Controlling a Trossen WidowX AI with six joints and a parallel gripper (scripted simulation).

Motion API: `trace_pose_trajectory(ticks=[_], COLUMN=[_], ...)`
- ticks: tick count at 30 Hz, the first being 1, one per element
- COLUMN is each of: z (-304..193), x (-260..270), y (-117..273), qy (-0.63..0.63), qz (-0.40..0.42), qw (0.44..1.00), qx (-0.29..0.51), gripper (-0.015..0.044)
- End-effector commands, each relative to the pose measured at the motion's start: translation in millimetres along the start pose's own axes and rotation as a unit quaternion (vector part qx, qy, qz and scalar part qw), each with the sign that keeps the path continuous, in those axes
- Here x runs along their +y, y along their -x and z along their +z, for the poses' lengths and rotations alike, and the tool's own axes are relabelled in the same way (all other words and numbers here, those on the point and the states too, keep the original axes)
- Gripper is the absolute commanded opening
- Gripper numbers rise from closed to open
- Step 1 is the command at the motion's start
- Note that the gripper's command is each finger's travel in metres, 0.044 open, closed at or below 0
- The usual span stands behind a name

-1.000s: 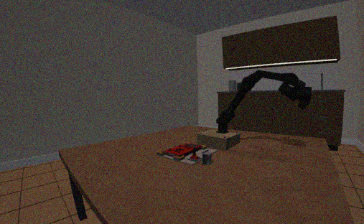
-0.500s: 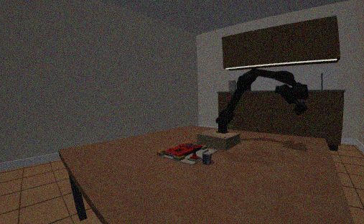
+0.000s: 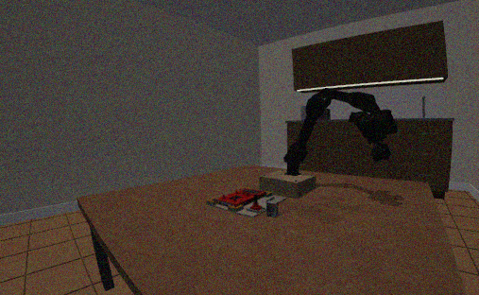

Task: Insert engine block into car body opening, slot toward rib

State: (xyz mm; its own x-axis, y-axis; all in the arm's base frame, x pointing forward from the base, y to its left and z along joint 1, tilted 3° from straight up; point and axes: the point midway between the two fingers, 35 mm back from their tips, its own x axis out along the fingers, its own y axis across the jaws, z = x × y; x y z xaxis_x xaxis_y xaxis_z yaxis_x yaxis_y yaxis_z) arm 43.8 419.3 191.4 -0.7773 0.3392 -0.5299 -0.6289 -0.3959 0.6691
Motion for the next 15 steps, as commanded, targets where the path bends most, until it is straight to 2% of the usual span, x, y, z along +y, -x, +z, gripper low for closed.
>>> trace_pose_trajectory(ticks=[1,15], z=[-12,-64], x=[-25,-89], y=[22,97], qy=[-0.046,-0.198], qz=[-0.049,-0.187], qw=[0.998,0.962], qx=[0.001,-0.009], gripper=[0.0440,0.0440])
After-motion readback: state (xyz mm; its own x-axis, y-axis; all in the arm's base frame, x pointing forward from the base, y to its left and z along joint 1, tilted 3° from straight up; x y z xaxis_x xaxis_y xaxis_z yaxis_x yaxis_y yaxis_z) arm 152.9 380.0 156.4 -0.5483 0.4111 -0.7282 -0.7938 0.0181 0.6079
